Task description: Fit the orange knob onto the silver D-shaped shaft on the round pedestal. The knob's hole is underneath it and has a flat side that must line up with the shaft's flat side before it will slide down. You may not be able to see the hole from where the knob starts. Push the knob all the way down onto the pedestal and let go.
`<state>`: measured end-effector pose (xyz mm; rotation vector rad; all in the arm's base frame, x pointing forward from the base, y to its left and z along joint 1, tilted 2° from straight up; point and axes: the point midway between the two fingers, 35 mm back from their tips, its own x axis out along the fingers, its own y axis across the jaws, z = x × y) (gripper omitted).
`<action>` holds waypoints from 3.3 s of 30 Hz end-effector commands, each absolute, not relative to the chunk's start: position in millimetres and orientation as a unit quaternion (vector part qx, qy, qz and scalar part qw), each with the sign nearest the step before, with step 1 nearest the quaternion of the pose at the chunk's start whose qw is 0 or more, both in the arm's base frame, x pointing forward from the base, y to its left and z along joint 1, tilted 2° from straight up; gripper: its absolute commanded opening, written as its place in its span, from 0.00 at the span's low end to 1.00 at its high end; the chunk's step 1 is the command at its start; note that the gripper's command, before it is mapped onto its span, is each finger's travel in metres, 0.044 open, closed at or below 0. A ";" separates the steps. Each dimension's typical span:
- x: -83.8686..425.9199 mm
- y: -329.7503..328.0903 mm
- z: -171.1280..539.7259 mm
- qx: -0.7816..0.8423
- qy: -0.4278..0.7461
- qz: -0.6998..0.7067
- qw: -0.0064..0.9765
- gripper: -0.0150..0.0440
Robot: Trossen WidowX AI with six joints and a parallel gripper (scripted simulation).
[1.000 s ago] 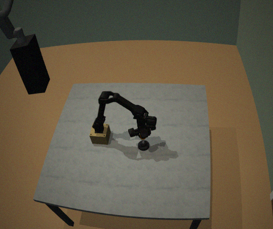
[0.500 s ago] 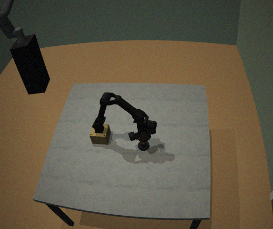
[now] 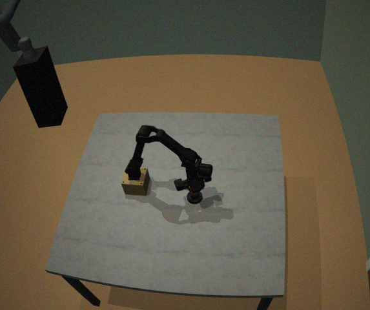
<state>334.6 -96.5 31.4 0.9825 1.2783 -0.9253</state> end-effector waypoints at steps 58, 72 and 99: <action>334.2 -96.3 29.1 0.361 0.589 -0.339 0.639 0.25; 334.6 -96.4 29.0 0.361 0.589 -0.339 0.639 0.25; 333.8 -96.9 30.8 0.292 0.621 -0.275 0.673 0.25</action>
